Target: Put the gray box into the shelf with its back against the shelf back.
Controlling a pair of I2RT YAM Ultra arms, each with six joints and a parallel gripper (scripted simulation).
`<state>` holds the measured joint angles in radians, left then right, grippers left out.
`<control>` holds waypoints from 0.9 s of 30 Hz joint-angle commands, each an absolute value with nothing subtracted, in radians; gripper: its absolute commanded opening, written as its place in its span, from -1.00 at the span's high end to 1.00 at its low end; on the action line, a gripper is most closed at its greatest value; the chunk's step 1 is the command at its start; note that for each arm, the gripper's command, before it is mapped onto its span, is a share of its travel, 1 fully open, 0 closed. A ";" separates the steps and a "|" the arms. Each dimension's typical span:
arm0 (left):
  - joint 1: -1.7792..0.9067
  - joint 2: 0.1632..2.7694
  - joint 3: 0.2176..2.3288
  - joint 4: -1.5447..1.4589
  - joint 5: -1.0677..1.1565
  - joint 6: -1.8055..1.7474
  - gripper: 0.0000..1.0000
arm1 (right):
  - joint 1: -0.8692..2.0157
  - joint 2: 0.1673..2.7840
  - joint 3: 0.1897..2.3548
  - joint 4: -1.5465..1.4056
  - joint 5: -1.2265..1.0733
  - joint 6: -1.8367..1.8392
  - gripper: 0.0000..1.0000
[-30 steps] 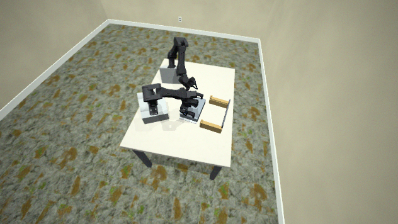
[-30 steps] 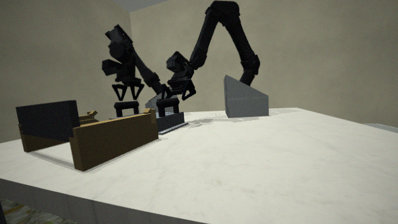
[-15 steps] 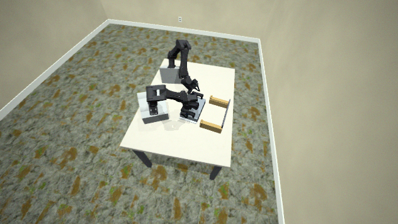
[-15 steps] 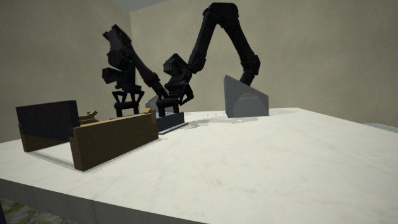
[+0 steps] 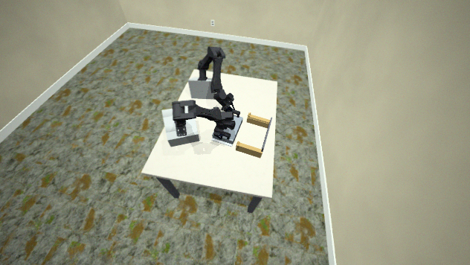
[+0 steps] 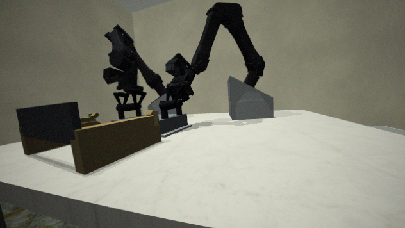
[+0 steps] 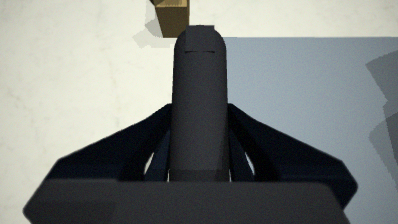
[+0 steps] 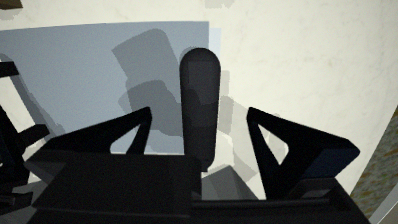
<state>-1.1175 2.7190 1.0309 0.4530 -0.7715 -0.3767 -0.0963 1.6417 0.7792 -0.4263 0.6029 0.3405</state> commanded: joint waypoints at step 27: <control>-1.139 2.680 1.077 0.481 -0.779 -0.367 0.72 | -0.076 1.617 0.819 -0.410 0.596 0.339 0.72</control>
